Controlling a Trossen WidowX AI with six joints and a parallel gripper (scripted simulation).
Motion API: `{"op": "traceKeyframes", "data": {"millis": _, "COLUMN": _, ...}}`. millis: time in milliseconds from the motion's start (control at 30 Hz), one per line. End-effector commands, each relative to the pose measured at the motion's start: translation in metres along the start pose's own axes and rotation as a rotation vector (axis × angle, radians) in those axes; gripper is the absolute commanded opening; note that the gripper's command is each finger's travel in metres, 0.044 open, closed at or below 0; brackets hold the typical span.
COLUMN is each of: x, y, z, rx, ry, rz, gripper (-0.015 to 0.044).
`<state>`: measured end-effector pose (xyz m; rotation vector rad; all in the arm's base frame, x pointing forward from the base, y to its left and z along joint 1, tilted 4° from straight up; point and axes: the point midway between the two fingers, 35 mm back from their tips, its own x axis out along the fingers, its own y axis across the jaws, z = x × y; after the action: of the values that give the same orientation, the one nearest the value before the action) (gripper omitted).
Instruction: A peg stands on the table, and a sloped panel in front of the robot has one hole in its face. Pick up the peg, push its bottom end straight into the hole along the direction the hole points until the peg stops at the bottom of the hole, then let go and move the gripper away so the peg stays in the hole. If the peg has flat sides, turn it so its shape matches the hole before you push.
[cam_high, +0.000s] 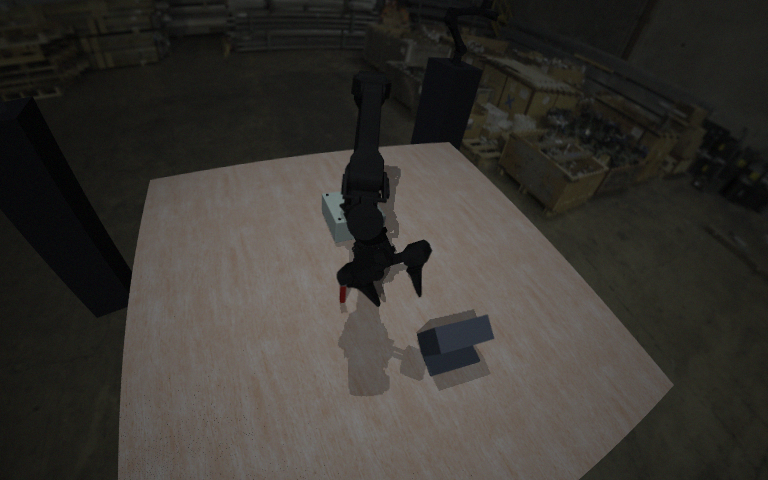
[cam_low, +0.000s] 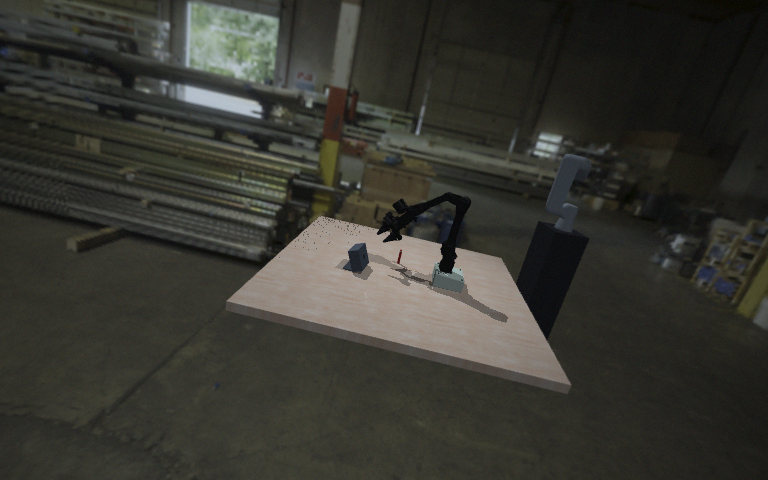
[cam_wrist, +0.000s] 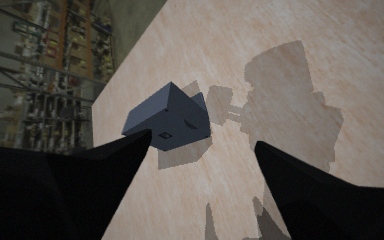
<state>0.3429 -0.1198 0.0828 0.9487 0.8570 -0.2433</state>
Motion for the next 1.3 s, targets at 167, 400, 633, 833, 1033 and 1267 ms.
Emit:
{"op": "traceKeyframes", "data": {"millis": 167, "x": -0.006, "y": -0.032, "z": -0.002, "rx": -0.125, "ry": 0.068, "rz": -0.182, "gripper": 0.0440}}
{"op": "traceKeyframes", "data": {"millis": 400, "x": -0.016, "y": -0.058, "z": -0.011, "rx": -0.232, "ry": 0.174, "rz": -0.320, "gripper": 0.0440}}
{"op": "traceKeyframes", "data": {"millis": 633, "x": -0.031, "y": -0.081, "z": -0.022, "rx": -0.346, "ry": 0.312, "rz": -0.437, "gripper": 0.0440}}
{"op": "traceKeyframes", "data": {"millis": 833, "x": -0.048, "y": -0.097, "z": -0.032, "rx": -0.447, "ry": 0.454, "rz": -0.516, "gripper": 0.0440}}
{"op": "traceKeyframes", "data": {"millis": 1033, "x": -0.058, "y": -0.105, "z": -0.038, "rx": -0.506, "ry": 0.545, "rz": -0.552, "gripper": 0.0440}}
{"op": "traceKeyframes", "data": {"millis": 1267, "x": -0.054, "y": -0.109, "z": -0.039, "rx": -0.506, "ry": 0.545, "rz": -0.552, "gripper": 0.0440}}
